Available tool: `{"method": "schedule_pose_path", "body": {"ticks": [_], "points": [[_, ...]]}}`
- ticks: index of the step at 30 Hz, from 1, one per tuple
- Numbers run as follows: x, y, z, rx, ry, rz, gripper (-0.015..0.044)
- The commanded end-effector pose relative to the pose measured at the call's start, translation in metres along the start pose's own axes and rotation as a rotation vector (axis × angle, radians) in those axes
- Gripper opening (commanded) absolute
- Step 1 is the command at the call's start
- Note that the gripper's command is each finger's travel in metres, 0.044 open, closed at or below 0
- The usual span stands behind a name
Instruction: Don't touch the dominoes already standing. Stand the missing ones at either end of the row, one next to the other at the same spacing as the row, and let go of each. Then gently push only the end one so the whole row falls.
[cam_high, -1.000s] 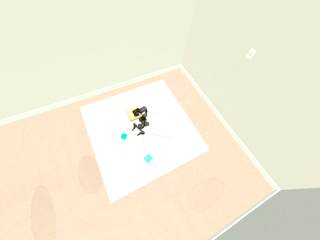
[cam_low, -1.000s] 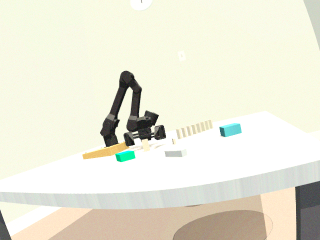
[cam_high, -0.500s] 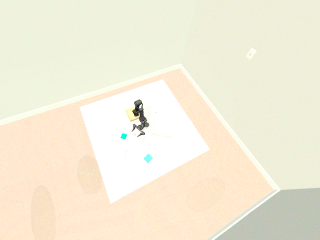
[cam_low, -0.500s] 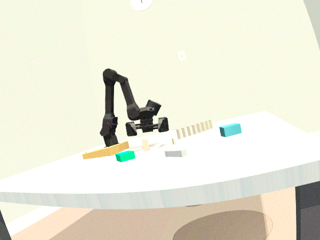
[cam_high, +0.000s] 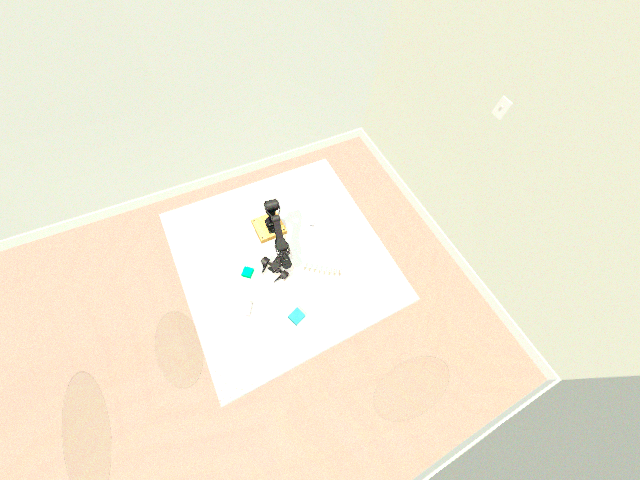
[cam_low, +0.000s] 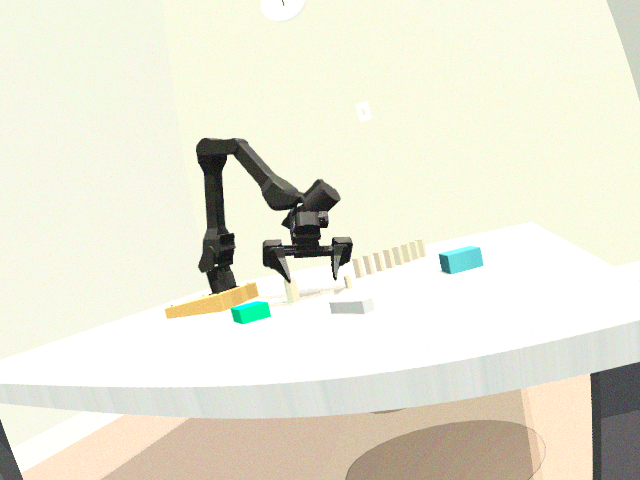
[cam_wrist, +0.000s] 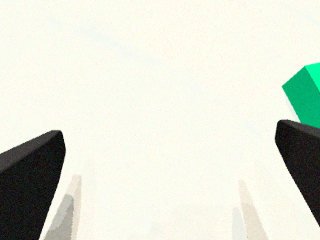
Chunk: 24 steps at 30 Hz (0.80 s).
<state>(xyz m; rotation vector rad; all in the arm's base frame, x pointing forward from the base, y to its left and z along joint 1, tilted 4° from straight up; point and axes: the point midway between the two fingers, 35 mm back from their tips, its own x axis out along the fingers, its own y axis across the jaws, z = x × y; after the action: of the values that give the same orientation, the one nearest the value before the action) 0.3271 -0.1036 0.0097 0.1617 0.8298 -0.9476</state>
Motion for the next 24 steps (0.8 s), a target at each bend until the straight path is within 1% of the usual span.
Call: {"method": "schedule_pose_path", "body": {"ticks": [1, 4, 11, 24], "points": [[-0.032, -0.03, 0.027, 0.172, 0.545, 0.106, 0.044], [-0.046, -0.041, 0.025, 0.198, 0.66, 0.102, 0.044], [-0.07, -0.057, 0.023, 0.245, 0.818, 0.094, 0.044], [-0.072, -0.057, 0.023, 0.248, 0.826, 0.094, 0.044]]}}
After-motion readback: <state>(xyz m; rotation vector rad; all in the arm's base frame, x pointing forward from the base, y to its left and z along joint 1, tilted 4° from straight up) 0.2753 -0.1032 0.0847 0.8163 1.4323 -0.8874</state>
